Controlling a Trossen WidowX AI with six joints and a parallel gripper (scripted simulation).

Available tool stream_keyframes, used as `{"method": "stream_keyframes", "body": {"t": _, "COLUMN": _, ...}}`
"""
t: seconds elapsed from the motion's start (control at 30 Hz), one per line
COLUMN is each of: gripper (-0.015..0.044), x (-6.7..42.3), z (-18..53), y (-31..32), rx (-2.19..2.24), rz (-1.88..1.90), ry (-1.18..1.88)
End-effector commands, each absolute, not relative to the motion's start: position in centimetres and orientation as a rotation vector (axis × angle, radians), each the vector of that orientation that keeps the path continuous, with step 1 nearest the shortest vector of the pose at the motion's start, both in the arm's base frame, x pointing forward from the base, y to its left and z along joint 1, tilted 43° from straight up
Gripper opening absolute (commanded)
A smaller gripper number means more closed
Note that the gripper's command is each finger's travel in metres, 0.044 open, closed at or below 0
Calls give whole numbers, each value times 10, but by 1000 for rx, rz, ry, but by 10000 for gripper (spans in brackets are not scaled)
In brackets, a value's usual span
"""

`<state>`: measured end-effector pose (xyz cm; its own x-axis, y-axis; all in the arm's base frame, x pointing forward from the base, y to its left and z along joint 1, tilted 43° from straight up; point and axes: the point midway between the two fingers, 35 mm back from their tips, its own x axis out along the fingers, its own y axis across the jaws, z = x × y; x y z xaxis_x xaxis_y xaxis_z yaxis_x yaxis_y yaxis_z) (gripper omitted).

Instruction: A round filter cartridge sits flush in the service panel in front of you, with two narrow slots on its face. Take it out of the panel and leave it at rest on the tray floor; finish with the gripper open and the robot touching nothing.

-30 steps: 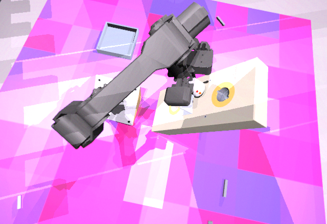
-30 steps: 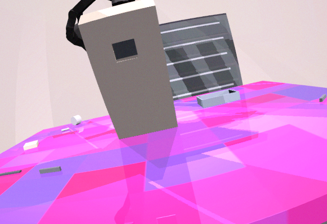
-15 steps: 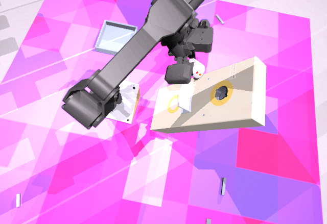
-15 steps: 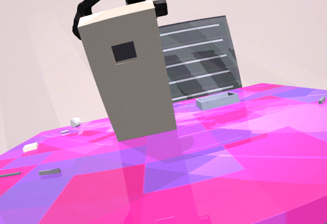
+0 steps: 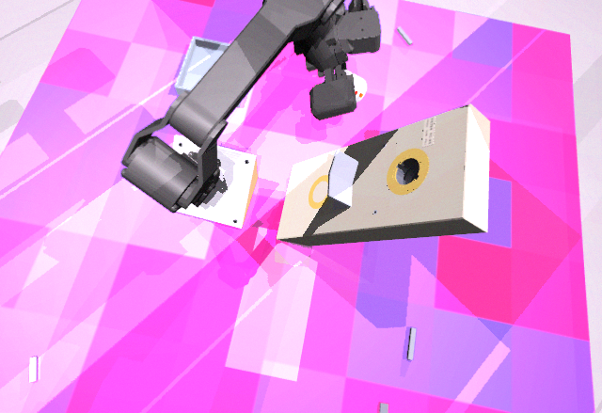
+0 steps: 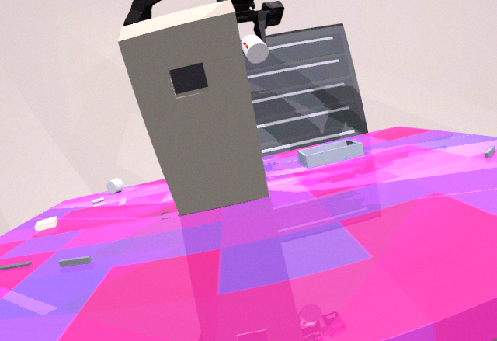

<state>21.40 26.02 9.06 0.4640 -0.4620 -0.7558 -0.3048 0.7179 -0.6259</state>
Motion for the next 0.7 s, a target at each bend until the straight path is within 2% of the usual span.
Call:
{"method": "stream_keyframes", "body": {"t": 0.0, "gripper": 0, "x": 192, "z": 68, "y": 275, "rx": -898, "rz": 32, "ry": 1180}}
{"method": "stream_keyframes", "body": {"t": 0.5, "gripper": 0, "x": 97, "z": -3, "y": 328, "rx": -1205, "rz": 715, "ry": 1296}}
{"method": "stream_keyframes", "body": {"t": 0.67, "gripper": 0, "x": 93, "z": -6, "y": 330, "rx": -1217, "rz": 748, "ry": 1296}}
